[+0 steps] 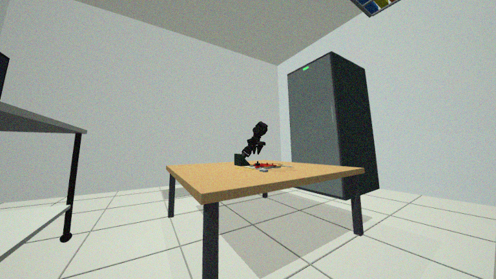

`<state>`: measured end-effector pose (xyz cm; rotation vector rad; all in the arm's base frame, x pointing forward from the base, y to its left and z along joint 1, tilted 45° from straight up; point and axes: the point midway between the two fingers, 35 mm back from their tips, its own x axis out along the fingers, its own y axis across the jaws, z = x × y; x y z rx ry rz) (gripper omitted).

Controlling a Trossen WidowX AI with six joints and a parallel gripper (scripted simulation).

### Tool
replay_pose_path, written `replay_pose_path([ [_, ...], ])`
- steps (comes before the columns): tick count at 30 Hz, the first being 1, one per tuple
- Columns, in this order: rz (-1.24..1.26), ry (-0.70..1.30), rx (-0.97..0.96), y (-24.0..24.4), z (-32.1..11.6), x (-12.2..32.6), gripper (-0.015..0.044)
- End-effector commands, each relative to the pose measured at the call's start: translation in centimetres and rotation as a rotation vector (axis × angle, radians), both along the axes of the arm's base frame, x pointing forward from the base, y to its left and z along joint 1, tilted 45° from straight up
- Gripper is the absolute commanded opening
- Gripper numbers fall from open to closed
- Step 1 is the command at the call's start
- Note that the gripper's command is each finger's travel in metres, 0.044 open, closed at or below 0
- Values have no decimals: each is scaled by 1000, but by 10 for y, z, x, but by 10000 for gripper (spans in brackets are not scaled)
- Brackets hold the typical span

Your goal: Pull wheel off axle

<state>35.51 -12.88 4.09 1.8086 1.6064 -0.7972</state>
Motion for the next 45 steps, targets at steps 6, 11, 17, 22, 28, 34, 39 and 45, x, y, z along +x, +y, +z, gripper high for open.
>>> replay_pose_path([
  [6, 39, -31, 70, 14, 2, -1, 300],
  [11, 39, -31, 70, 18, 5, -2, 300],
  [17, 39, -31, 69, 23, -1, -1, 300],
  [22, 38, -32, 69, 38, -17, 2, 300],
  [28, 39, -32, 70, 58, -37, 2, 300],
  [34, 39, -33, 72, 69, -48, 2, 300],
  [39, 42, -32, 68, 67, -46, 2, 221],
  [45, 42, -32, 68, 67, -46, 2, 162],
])
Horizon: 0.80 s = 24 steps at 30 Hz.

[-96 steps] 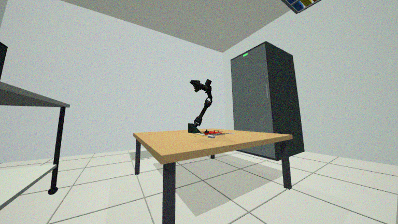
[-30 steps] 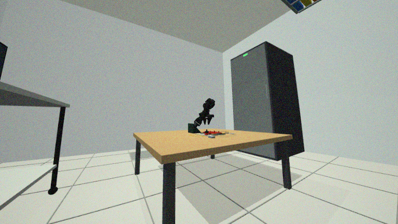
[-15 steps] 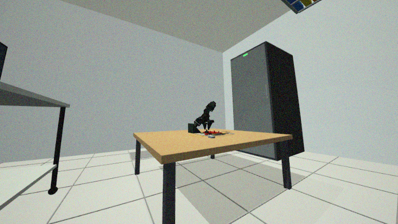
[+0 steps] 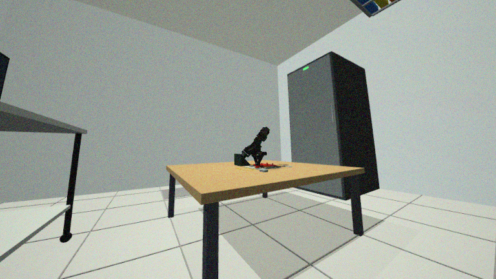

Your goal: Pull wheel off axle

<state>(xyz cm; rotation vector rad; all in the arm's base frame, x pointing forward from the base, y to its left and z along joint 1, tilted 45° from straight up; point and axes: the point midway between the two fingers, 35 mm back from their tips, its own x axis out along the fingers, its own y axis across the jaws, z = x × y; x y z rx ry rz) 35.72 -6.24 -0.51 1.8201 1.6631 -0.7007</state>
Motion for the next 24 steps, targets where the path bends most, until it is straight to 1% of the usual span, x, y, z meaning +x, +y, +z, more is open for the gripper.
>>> replay_pose_path([
  [1, 2, -1, 1, 0, 0, 0, 155],
  [3, 2, -1, 1, 0, 0, 0, 142],
  [8, 2, -1, 1, 0, 1, 0, 10],
  [9, 1, -1, 1, -1, 1, 0, 0],
  [24, 1, -1, 1, -4, 4, 0, 0],
])
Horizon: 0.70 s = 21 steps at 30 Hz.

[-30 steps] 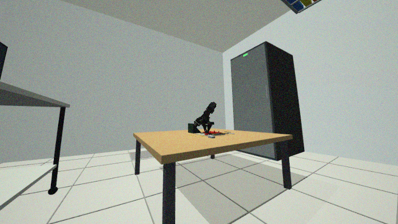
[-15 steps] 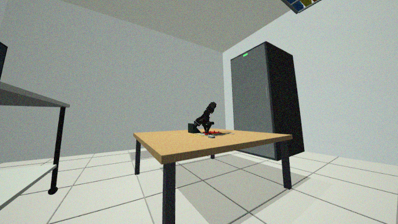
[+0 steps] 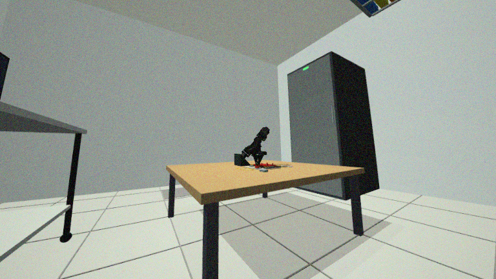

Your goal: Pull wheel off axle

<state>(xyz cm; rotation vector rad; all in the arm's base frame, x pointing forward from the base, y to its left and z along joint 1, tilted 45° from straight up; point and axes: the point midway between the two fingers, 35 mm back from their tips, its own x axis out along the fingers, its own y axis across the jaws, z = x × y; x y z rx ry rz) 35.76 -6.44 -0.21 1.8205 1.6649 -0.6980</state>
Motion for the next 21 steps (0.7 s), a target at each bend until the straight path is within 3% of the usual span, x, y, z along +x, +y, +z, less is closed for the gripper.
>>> replay_pose_path([
  [1, 0, 0, -1, -2, 2, -1, 0],
  [21, -1, 0, -1, -7, 6, -1, 0],
])
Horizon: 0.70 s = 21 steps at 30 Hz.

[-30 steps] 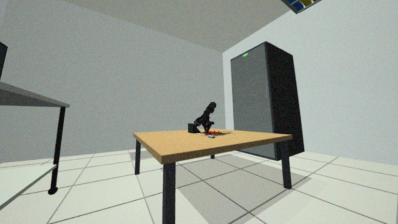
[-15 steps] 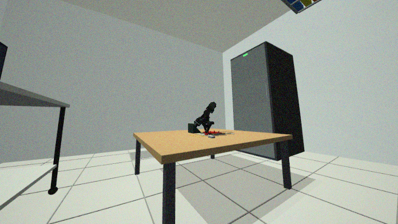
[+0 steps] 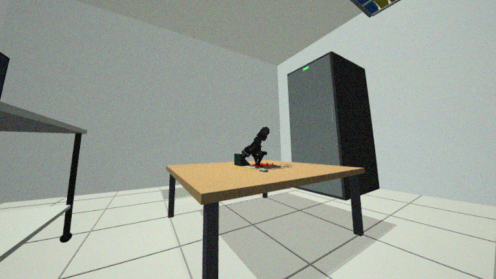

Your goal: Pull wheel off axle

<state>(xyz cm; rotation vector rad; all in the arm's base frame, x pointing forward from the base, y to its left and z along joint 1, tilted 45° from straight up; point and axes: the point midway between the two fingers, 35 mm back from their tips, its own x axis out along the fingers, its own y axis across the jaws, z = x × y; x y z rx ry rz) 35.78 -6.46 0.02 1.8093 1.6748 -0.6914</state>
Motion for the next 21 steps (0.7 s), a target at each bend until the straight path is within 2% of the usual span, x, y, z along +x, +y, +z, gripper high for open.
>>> replay_pose_path([
  [1, -13, 1, -2, -7, 4, -1, 0],
  [21, -14, 1, -1, -12, 9, -2, 0],
])
